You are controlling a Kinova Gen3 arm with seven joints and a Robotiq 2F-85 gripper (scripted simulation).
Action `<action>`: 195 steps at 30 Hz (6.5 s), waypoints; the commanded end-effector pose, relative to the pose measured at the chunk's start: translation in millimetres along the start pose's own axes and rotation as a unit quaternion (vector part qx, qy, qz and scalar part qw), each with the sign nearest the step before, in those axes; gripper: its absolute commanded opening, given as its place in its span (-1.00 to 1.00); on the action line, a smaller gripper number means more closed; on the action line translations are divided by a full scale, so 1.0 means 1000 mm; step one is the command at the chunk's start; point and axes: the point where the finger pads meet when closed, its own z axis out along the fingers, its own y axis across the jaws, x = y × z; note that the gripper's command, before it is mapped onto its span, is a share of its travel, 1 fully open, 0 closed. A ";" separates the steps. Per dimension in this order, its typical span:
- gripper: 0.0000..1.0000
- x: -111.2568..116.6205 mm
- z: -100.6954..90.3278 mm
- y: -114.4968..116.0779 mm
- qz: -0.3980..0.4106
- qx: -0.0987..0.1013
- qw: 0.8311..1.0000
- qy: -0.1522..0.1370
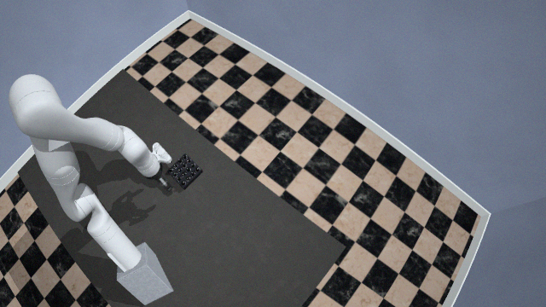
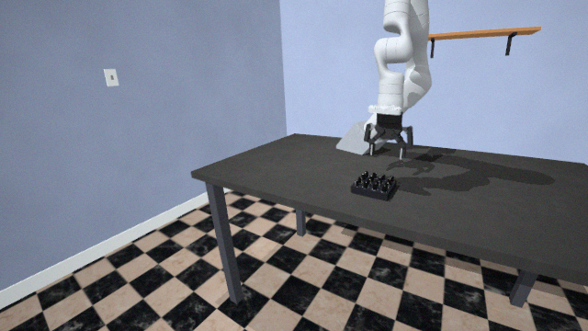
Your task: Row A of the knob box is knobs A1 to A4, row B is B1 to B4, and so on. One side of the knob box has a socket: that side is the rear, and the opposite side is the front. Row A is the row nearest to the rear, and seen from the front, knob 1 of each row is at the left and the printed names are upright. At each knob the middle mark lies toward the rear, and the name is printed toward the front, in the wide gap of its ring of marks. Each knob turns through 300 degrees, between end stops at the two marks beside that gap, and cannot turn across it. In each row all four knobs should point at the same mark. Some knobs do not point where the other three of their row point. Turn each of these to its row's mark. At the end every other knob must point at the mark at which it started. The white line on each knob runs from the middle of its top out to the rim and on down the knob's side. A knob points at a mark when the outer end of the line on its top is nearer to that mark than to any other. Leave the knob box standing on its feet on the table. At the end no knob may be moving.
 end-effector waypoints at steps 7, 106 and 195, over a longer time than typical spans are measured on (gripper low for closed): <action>1.00 0.002 -0.001 0.000 -0.006 -0.001 1.000 0.003; -0.62 0.052 -0.021 0.019 0.713 0.004 0.701 0.008; -0.62 0.051 0.023 0.019 0.713 0.004 0.701 0.006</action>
